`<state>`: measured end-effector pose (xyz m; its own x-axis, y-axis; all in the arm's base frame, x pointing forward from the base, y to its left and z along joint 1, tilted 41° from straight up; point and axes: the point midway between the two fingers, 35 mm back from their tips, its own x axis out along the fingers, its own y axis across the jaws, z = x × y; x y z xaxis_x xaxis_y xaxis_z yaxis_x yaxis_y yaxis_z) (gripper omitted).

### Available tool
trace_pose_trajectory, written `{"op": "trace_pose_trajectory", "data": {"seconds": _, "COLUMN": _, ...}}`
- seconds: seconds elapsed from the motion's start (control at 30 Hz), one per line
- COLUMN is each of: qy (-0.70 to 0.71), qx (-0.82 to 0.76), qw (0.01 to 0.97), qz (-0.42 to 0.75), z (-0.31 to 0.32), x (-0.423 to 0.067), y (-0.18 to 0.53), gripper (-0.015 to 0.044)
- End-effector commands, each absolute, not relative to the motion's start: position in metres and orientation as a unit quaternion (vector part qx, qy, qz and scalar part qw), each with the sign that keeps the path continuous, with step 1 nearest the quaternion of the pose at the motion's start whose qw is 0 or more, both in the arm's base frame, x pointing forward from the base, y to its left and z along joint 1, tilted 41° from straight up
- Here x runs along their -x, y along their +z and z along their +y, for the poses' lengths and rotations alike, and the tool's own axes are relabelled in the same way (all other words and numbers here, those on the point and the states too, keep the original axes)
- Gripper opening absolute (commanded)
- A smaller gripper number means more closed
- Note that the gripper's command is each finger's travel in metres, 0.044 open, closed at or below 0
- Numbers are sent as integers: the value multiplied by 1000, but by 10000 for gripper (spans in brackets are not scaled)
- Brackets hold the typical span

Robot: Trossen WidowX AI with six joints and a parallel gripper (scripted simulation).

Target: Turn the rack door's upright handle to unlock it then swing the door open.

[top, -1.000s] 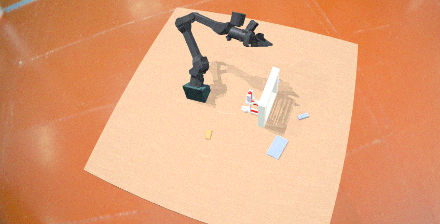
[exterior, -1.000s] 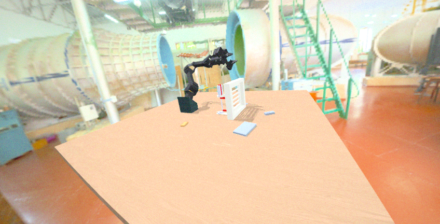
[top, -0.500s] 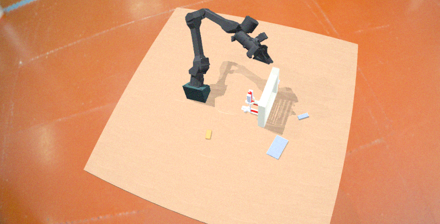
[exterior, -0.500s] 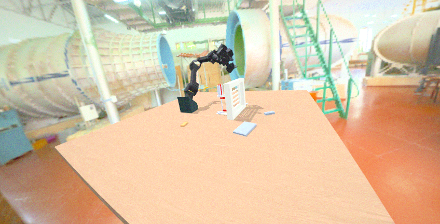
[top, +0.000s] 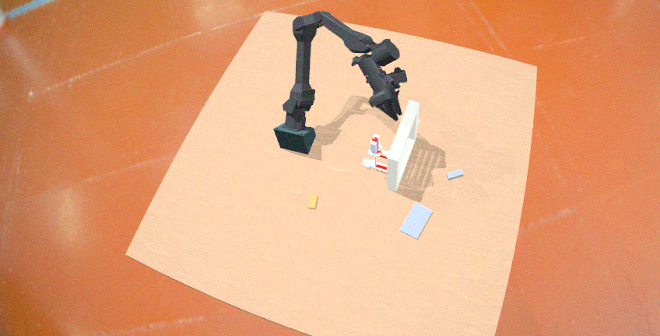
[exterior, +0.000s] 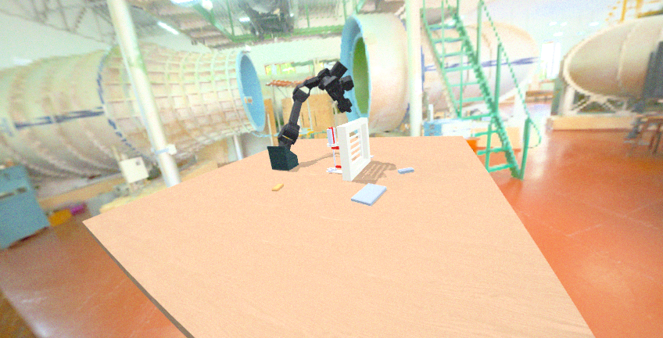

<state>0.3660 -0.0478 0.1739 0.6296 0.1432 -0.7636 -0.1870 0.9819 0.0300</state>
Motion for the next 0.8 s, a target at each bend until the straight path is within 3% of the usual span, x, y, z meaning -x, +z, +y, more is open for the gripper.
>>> {"op": "trace_pose_trajectory", "data": {"seconds": 0.0, "qy": 113, "qx": 15, "qw": 881, "qz": 460, "z": -53, "x": -365, "y": 162, "gripper": 296}}
{"op": "trace_pose_trajectory", "data": {"seconds": 0.77, "qy": 234, "qx": -111, "qw": 744, "qz": 616, "z": -74, "x": -339, "y": 112, "gripper": 296}}
